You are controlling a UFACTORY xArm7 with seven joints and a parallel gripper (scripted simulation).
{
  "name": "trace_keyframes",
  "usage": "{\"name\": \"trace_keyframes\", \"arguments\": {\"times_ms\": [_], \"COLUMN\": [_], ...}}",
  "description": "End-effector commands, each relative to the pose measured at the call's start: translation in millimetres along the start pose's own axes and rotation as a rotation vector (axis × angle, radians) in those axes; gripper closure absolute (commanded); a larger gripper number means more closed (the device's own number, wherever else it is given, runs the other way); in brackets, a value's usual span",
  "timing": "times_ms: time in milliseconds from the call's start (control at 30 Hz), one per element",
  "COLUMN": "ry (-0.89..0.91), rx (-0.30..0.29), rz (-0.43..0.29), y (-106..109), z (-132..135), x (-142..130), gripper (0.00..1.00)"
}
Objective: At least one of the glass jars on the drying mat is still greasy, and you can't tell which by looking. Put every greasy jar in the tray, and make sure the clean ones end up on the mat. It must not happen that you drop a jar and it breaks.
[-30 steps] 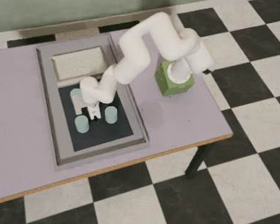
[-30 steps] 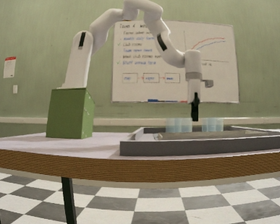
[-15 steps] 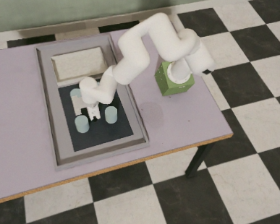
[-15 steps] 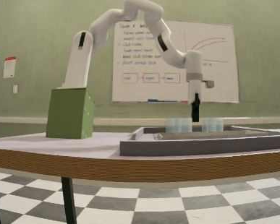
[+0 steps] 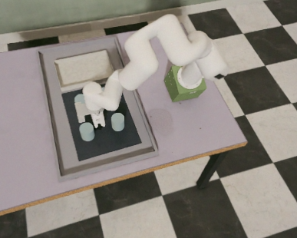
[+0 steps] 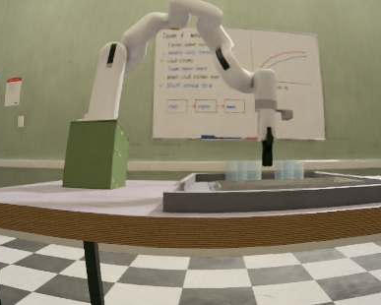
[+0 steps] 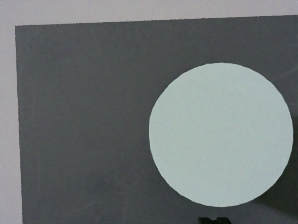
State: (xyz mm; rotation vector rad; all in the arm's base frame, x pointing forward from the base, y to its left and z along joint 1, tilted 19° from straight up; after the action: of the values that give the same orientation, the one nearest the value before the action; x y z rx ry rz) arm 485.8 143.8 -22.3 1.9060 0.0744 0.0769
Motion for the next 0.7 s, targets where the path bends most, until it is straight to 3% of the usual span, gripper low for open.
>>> {"name": "trace_keyframes", "arguments": {"times_ms": [0, 667], "ry": [0.0, 0.0], "rx": [-0.001, -0.001], "rz": [0.006, 0.006], "y": [2.1, 2.2], "z": [0.5, 0.8], "x": [4.3, 11.1], "gripper": [1.0, 1.0]}}
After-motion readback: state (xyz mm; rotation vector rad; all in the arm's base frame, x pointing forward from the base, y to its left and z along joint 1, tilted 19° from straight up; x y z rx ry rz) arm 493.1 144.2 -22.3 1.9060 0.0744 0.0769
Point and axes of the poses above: the point where the finger pads meet when closed, its own y axis back along the fingers, its own z axis across the jaws, x = y × z, the point moved 2 cm from there along y, back along the fingers, and after that the axes turned 2 degrees about y, right-handed, at the moved point
